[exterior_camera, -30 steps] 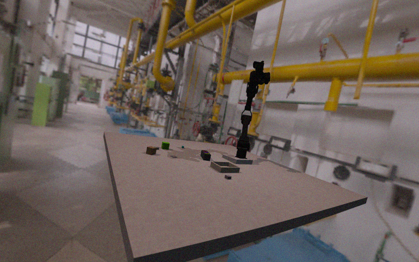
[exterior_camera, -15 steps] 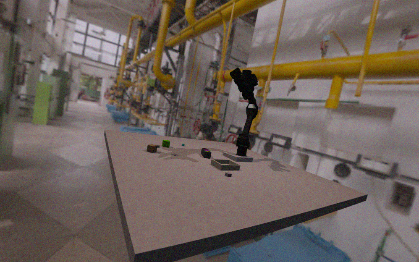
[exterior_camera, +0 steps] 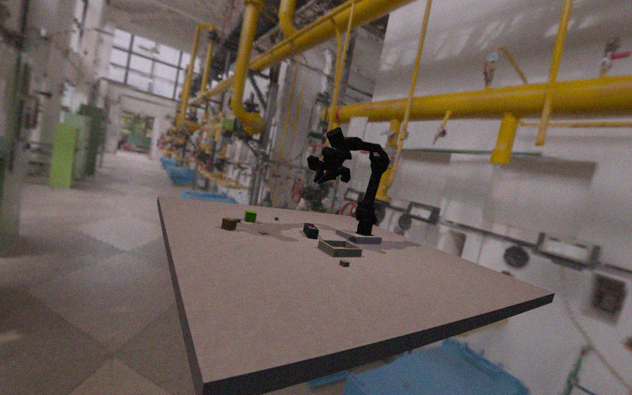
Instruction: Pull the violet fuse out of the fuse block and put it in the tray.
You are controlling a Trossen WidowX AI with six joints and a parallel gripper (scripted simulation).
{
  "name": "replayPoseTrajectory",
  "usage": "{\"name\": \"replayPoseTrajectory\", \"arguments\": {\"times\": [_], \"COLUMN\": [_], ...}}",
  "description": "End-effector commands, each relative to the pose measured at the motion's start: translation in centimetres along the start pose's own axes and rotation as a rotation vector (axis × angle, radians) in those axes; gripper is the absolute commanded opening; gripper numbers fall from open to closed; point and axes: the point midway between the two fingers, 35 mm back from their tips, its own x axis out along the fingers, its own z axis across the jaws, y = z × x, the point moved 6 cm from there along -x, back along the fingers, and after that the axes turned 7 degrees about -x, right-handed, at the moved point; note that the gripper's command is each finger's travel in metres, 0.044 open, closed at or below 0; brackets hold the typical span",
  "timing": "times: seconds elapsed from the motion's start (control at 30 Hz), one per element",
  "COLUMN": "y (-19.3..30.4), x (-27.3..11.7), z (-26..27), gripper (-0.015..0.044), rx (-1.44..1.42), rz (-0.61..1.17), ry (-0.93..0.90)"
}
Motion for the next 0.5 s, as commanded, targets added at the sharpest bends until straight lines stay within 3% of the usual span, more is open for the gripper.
{"name": "replayPoseTrajectory", "arguments": {"times": [0.0,0.27,0.47], "y": [5.4,14.8,15.5], "x": [3.3,6.0,6.1], "z": [-1.4,-3.2,-3.3], "gripper": [0.0072,0.0072,0.0072], "rx": [0.278,0.775,0.814], "rz": [0.273,0.741,0.779], "ry": [0.001,0.076,0.086]}}
